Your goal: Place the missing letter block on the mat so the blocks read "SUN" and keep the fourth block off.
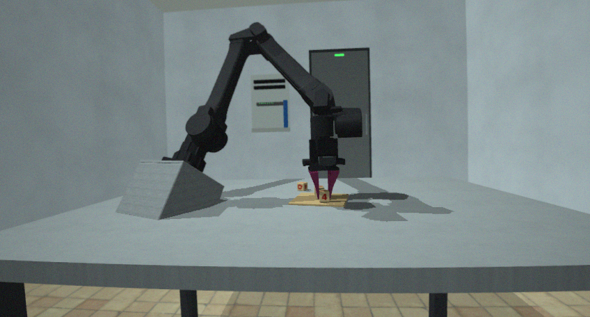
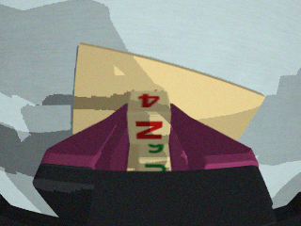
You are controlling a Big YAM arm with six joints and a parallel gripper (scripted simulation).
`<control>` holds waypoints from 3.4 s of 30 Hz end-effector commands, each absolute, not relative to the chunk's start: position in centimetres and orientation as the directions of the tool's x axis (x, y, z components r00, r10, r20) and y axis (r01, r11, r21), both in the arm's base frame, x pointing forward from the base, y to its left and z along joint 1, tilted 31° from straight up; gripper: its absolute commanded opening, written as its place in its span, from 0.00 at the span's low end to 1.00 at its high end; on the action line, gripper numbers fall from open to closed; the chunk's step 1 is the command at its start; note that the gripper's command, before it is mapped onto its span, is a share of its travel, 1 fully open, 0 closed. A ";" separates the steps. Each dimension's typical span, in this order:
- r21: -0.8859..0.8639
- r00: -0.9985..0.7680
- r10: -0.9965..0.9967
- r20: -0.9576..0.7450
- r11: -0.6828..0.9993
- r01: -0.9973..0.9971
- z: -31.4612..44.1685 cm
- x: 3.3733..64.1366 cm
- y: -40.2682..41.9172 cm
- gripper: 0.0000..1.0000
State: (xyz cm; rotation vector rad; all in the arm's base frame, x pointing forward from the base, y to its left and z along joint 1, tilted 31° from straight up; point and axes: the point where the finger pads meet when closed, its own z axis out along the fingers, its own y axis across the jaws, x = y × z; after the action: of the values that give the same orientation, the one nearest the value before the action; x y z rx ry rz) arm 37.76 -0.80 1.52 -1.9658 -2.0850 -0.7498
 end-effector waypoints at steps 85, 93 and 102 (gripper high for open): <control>0.247 -0.119 0.885 0.451 0.005 0.969 1.5 37.4 -0.8 0.20; 0.243 -0.120 0.884 0.452 0.008 0.970 1.3 37.3 -0.9 0.20; 0.242 -0.119 0.884 0.452 0.006 0.970 1.3 37.4 -1.0 0.20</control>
State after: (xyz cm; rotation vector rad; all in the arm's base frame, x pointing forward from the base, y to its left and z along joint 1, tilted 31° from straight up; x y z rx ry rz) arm 37.24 -0.67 1.23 -1.9636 -2.0811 -0.7438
